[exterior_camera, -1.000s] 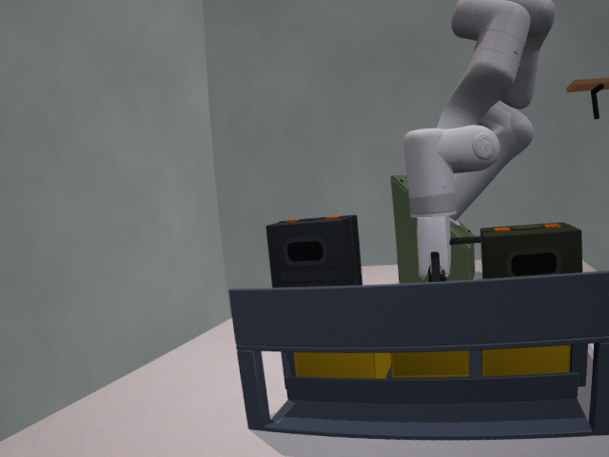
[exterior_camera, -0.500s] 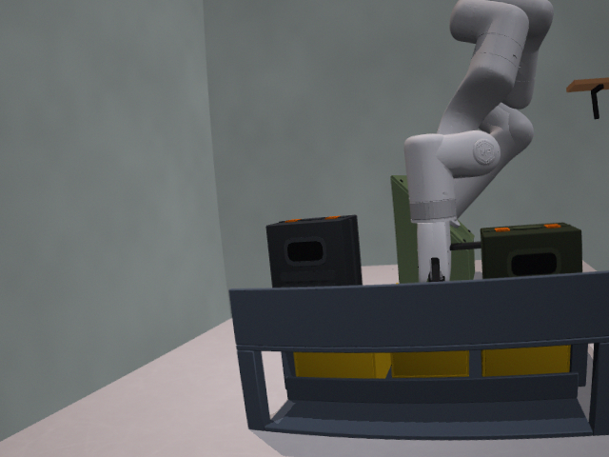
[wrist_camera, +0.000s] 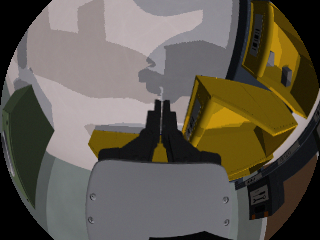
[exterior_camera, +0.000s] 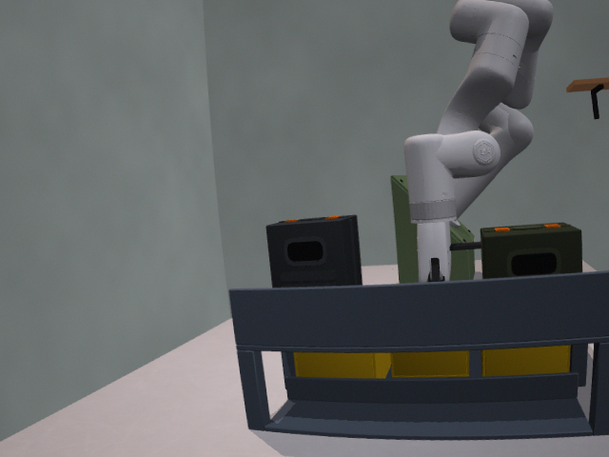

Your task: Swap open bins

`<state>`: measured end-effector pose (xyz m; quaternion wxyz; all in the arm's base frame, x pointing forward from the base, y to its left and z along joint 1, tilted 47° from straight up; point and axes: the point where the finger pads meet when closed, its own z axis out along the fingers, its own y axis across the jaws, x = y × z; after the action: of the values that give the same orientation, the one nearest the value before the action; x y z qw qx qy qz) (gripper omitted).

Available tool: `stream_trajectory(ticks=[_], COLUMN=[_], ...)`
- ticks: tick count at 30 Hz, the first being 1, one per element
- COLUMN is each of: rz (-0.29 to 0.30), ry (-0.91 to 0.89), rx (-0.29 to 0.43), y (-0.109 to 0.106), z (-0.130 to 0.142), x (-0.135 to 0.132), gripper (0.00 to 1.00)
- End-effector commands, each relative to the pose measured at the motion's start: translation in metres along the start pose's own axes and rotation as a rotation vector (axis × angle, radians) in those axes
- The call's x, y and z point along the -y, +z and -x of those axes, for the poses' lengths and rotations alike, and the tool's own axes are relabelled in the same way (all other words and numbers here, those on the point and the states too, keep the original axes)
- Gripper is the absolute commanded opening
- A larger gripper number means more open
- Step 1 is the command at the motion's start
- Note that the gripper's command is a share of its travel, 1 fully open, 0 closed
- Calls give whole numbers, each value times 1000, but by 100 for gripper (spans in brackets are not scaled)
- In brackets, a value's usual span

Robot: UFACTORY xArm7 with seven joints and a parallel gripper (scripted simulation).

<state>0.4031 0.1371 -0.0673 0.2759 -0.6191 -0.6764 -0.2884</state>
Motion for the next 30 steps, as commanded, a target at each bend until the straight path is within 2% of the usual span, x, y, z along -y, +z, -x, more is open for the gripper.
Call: stream_trajectory(ticks=[1, 30], rz=[3, 3], ry=[1, 1], rx=[2, 2], y=[-1, -2], z=[2, 2], x=[-2, -7], gripper=[0, 0])
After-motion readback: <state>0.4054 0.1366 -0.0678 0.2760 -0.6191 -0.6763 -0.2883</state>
